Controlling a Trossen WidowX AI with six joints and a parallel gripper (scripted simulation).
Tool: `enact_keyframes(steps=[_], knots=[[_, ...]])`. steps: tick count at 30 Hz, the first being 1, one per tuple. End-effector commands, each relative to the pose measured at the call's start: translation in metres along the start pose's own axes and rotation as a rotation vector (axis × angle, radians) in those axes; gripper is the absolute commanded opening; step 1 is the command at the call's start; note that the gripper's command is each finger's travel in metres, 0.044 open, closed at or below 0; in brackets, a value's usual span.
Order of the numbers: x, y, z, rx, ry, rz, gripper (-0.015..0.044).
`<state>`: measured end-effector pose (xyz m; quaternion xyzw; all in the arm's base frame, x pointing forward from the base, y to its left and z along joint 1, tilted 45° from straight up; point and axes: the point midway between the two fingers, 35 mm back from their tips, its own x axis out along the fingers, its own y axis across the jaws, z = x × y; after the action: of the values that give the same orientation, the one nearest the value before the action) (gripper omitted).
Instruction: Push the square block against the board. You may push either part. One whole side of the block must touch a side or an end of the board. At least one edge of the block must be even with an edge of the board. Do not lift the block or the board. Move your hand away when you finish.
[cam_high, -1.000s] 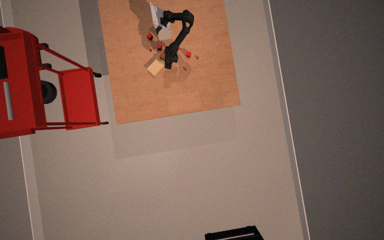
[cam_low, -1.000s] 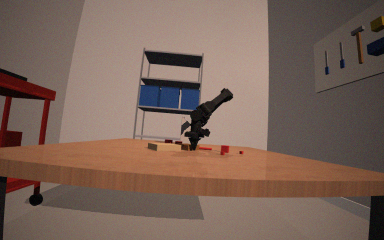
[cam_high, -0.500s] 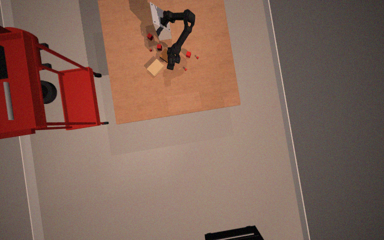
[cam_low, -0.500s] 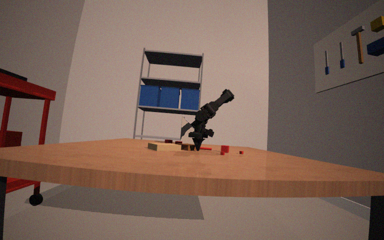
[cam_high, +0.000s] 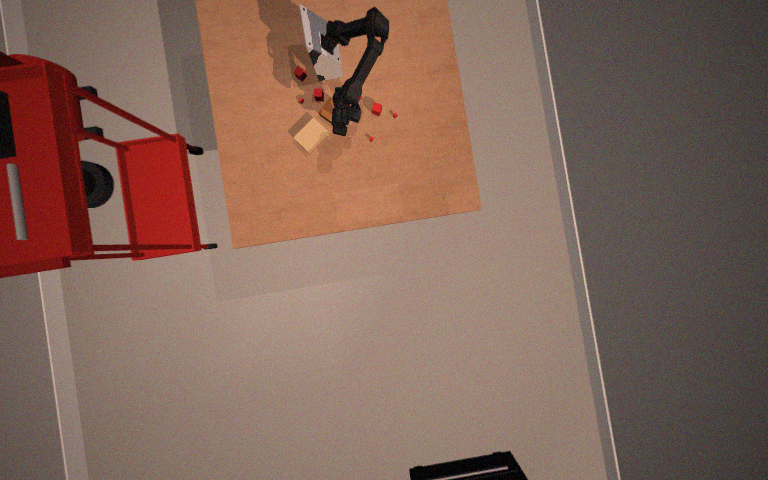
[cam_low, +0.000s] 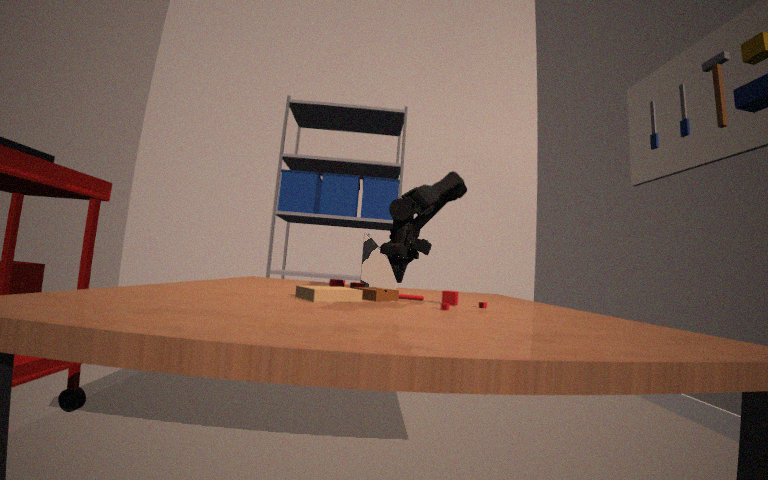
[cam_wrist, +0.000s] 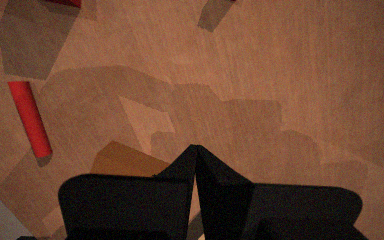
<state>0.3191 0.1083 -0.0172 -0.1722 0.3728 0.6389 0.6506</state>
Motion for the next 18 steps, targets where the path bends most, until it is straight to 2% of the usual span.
enact_keyframes(steps=[1,14,18], knots=[[-0.004,0.004,0.003,-0.012,0.006,0.011,0.0000],[-0.004,-0.001,-0.029,0.365,0.009,0.009,0.0000],[-0.004,-0.001,-0.031,0.387,0.010,0.009,0.0000]])
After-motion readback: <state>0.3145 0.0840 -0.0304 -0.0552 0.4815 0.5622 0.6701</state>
